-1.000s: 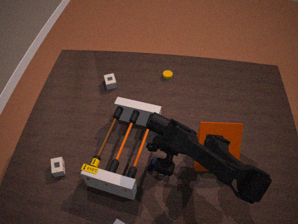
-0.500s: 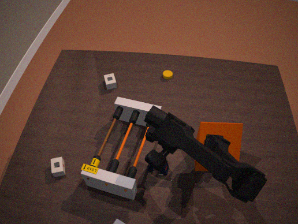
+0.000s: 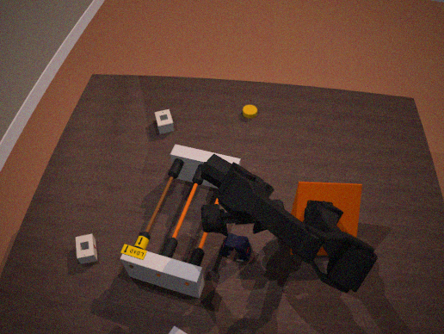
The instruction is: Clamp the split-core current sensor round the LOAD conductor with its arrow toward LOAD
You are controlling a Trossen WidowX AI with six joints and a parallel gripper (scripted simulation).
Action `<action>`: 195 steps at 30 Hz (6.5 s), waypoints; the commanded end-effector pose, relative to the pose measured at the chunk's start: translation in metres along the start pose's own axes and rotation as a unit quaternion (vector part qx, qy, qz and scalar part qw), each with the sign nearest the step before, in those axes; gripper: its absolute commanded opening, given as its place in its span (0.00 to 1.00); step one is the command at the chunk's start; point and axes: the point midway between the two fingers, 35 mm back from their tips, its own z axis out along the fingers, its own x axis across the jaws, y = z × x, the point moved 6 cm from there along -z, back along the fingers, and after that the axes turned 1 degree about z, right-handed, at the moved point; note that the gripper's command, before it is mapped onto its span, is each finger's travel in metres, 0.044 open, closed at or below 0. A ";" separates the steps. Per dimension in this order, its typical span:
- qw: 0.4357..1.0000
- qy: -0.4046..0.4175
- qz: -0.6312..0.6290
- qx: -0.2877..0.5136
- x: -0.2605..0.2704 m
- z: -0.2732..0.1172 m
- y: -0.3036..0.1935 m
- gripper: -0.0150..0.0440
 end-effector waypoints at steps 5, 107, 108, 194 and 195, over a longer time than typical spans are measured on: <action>0.981 -0.033 0.189 0.002 0.014 0.001 0.007 0.80; 0.981 -0.031 0.192 -0.001 0.075 -0.068 0.031 0.25; 0.981 -0.031 0.192 -0.001 0.079 -0.069 0.032 0.25; 0.980 -0.031 0.196 -0.001 0.220 0.014 0.087 0.25; 0.980 -0.031 0.196 -0.001 0.220 0.014 0.087 0.25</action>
